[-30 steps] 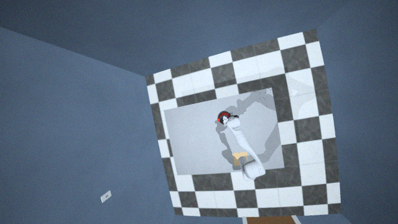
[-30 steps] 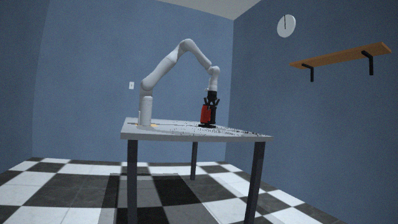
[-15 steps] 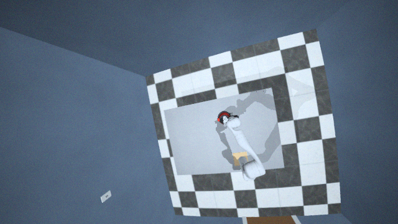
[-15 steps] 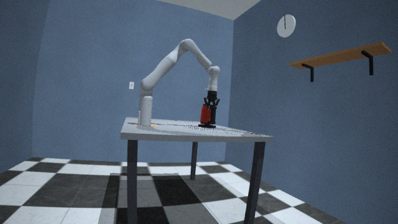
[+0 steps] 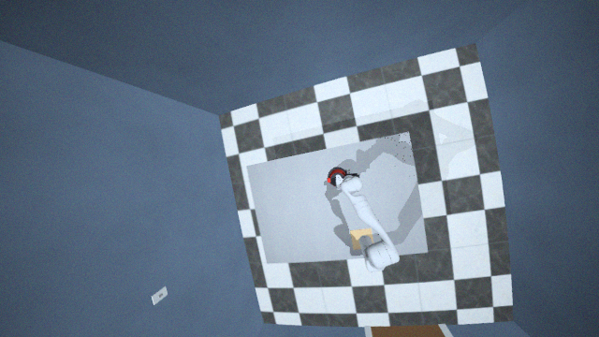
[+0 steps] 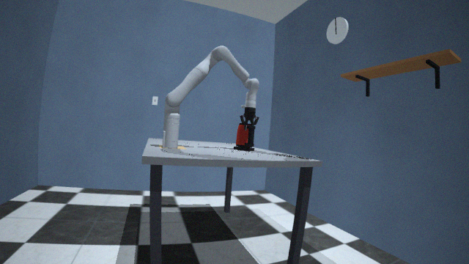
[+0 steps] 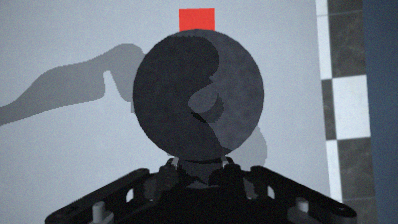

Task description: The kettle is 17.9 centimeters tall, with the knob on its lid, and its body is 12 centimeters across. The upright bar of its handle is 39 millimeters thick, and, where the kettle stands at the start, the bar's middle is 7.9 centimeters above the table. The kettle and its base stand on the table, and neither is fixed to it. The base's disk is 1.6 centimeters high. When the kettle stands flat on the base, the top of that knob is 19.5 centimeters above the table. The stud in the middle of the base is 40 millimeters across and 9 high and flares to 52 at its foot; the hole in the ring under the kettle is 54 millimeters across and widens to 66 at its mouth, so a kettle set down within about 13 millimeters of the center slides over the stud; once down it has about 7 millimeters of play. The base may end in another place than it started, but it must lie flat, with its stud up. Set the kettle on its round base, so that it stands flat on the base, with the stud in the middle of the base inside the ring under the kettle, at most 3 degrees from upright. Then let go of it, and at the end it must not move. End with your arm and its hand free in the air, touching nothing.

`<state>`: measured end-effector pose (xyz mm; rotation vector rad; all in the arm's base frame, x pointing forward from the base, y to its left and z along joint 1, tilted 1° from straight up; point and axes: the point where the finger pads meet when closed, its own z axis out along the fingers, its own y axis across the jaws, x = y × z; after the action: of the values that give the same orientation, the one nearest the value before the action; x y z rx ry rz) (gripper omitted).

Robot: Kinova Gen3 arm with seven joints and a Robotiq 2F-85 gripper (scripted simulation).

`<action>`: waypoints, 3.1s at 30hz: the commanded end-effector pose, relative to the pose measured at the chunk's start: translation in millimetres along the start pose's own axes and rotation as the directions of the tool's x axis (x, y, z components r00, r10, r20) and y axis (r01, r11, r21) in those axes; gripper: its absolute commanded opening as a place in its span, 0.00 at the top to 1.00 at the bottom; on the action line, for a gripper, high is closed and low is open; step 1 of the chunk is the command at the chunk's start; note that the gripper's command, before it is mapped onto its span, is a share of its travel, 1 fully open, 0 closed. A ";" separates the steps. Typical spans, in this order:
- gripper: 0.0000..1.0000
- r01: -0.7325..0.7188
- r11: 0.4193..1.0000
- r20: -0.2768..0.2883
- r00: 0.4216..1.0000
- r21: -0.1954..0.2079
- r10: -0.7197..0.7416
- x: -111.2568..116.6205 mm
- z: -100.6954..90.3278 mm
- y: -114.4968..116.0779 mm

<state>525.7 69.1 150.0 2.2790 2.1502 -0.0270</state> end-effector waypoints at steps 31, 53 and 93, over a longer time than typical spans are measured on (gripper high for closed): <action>1.00 0.000 1.000 -0.001 1.000 -0.002 0.000 0.2 2.2 0.5; 1.00 0.000 1.000 -0.001 1.000 -0.002 0.000 0.2 4.8 0.5; 0.20 0.000 1.000 -0.001 1.000 -0.002 0.000 0.2 4.8 0.5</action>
<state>525.7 69.0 144.1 2.2789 2.1501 -0.0266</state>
